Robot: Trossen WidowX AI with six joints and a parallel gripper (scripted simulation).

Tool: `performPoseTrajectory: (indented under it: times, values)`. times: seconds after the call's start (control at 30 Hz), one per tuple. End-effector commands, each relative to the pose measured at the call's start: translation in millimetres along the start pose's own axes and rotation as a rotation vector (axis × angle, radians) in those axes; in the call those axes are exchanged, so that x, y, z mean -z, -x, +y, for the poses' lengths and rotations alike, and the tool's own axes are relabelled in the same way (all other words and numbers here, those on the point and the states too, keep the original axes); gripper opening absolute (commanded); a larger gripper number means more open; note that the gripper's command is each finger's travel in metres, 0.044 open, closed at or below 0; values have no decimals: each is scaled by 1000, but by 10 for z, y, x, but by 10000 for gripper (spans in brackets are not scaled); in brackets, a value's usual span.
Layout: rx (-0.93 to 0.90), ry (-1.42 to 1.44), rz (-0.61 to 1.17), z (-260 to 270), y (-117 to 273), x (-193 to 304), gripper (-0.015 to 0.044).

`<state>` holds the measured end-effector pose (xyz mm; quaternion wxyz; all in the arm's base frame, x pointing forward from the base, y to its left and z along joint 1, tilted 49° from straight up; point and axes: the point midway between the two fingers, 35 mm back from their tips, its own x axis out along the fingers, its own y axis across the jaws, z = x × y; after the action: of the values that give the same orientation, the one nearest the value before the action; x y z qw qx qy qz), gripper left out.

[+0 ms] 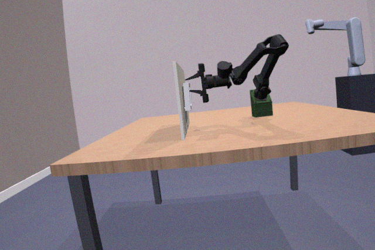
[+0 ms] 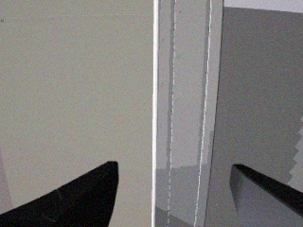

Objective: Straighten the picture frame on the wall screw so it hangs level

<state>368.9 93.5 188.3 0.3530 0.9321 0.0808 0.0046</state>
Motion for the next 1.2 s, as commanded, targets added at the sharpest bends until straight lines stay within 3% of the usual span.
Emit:
performPoseTrajectory:
  times: [0.0, 0.37, 0.6, 1.17]
  values:
    - [-3, 20, -2, 11, 118, 34, 260]
    - [-19, 157, -10, -28, 955, 18, 260]
    - [-21, 146, -7, 22, 1001, 87, 260]
    - [-35, 137, -62, 352, 1960, -9, 260]
